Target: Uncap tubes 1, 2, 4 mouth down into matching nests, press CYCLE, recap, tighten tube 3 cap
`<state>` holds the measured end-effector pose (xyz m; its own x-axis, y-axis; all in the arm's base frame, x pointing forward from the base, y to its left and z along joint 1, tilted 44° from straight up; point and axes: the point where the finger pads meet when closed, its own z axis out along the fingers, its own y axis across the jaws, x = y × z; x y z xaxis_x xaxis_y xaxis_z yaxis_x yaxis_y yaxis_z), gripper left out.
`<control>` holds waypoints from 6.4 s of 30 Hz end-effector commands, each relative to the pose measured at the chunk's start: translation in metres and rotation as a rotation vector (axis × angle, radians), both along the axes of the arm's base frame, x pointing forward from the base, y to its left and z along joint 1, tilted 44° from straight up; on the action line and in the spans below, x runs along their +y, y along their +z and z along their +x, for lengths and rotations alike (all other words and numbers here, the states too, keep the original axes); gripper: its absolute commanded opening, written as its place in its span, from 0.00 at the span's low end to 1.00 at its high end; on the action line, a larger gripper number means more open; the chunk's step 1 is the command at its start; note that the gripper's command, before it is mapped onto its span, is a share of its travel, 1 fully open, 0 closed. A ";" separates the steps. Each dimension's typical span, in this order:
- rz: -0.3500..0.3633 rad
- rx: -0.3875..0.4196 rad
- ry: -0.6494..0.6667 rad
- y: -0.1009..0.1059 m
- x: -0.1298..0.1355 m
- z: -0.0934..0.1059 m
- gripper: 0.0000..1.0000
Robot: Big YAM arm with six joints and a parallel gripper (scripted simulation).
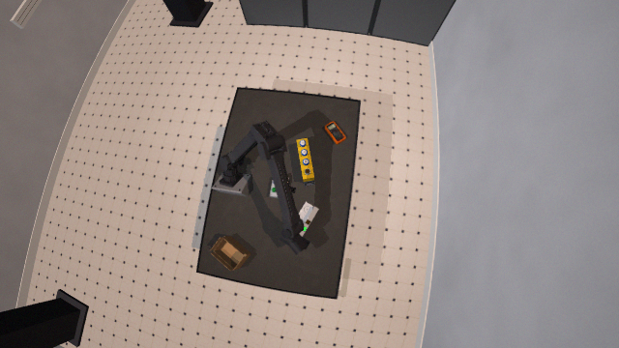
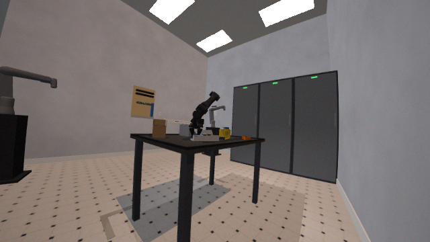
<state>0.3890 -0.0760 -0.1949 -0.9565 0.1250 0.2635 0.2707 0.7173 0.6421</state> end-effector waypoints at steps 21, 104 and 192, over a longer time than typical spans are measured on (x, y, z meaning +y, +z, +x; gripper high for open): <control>-0.007 -0.009 0.017 -0.010 0.006 0.012 0.47; 0.084 -0.492 0.533 0.157 -0.030 0.019 0.00; 0.085 -0.529 0.563 0.312 0.167 0.025 0.00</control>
